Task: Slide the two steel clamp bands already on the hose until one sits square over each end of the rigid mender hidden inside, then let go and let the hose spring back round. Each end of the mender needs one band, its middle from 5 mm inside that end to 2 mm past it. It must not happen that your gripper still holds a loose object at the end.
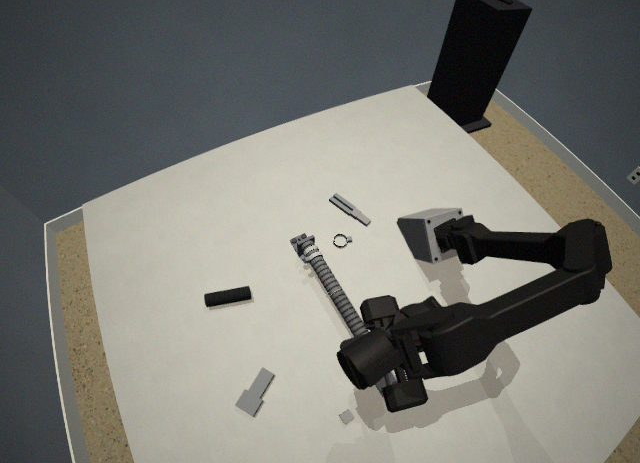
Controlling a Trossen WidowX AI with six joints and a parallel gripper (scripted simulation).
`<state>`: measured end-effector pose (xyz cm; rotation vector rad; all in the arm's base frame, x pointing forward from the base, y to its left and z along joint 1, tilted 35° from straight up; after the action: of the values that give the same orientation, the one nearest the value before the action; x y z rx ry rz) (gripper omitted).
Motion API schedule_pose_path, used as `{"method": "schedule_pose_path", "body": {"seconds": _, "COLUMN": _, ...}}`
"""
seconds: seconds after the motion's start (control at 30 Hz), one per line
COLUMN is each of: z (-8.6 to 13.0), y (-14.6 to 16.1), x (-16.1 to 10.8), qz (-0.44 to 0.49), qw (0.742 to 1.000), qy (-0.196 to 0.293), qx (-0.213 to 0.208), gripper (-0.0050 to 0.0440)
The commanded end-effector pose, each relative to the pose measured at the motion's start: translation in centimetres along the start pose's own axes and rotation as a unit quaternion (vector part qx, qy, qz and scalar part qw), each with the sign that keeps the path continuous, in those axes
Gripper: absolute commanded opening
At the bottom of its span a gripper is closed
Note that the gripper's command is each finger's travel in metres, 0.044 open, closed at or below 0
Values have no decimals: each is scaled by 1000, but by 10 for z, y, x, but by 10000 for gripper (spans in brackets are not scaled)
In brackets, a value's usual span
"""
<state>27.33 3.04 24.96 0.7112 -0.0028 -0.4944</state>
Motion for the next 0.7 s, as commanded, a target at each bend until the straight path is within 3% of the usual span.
{"method": "schedule_pose_path", "body": {"seconds": 0.0, "z": -4, "y": -32, "x": 23, "qz": -137, "qw": 990, "qy": -2, "qx": -22, "gripper": 440}}
{"method": "schedule_pose_path", "body": {"seconds": 0.07, "z": -3, "y": -45, "x": 32, "qz": -197, "qw": 980, "qy": -5, "qx": -27, "gripper": 440}}
{"method": "schedule_pose_path", "body": {"seconds": 0.13, "z": -3, "y": -45, "x": 32, "qz": -197, "qw": 980, "qy": -5, "qx": -27, "gripper": 440}}
{"method": "schedule_pose_path", "body": {"seconds": 0.17, "z": -3, "y": -51, "x": 36, "qz": -272, "qw": 962, "qy": -8, "qx": -34, "gripper": 440}}
{"method": "schedule_pose_path", "body": {"seconds": 0.33, "z": 0, "y": -100, "x": 57, "qz": -405, "qw": 913, "qy": -14, "qx": -41, "gripper": 440}}
{"method": "schedule_pose_path", "body": {"seconds": 0.57, "z": 2, "y": -136, "x": 68, "qz": -587, "qw": 808, "qy": -16, "qx": -49, "gripper": 440}}
{"method": "schedule_pose_path", "body": {"seconds": 0.67, "z": 2, "y": -136, "x": 68, "qz": -587, "qw": 808, "qy": -16, "qx": -49, "gripper": 440}}
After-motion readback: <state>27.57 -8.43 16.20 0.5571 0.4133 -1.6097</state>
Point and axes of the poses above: the point midway between the two fingers, 35 mm back from their tips, its own z axis back along the fingers, its own y axis across the jaws, x = y × z, the point moved 10 cm from there along z, back along the fingers, and after that the axes turned 12 degrees about -z, right-handed, at the moved point
